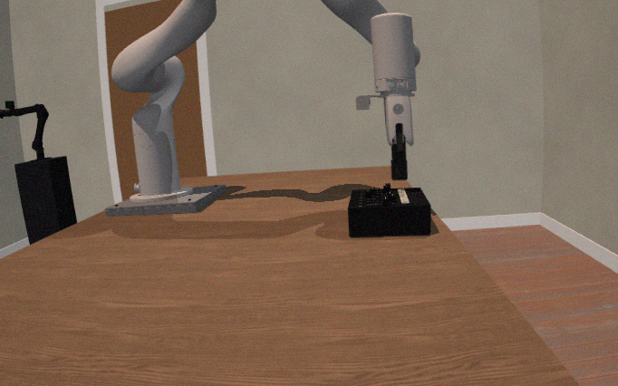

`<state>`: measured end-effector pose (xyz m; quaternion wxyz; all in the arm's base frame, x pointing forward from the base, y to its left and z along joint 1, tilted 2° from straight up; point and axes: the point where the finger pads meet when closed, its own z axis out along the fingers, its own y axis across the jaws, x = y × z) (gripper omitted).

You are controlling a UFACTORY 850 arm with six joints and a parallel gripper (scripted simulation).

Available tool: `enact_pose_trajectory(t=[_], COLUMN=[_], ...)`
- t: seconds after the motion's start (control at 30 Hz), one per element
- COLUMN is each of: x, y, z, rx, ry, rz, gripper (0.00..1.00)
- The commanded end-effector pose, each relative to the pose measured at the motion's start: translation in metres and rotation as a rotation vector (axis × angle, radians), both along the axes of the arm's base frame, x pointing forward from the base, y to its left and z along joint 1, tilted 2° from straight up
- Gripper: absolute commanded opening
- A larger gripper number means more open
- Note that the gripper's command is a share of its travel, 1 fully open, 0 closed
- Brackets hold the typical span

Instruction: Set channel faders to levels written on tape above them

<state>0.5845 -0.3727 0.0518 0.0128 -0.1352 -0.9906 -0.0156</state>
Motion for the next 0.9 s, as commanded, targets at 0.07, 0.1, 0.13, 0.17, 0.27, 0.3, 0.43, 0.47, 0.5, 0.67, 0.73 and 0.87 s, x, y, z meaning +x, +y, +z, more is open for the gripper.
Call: enact_pose_trajectory(t=[0.07,0.1,0.13,0.17,0.27,0.3,0.43,0.47,0.5,0.67,0.73,0.87], x=[0.001,0.001,0.001,0.001,0.001,0.001,0.001,0.001,0.001,0.001,0.001,0.001], y=[-0.0005,-0.0005,-0.0005,-0.0005,-0.0004,-0.0004,-0.0004,-0.0004,-0.0004,-0.0004,-0.0004,-0.0004], z=[-0.0012,-0.0016,-0.002,-0.0024,-0.0032,-0.0034,-0.004,-0.004,-0.004,-0.0041,-0.0041,-0.0041], rx=[-0.001,-0.001,-0.001,-0.001,-0.001,-0.001,-0.001,-0.001,-0.001,-0.001,-0.001,-0.001], ry=[-0.002,-0.002,-0.002,-0.002,-0.002,-0.002,-0.002,-0.002,-0.002,-0.002,-0.002,-0.002], rz=[0.0,0.0,0.0,0.0,0.0,0.0,0.0,0.0,0.0,0.0,0.0,0.0], gripper=[0.0,0.0,0.0,0.0,0.0,0.0,0.0,0.0,0.0,0.0,0.0,0.0])
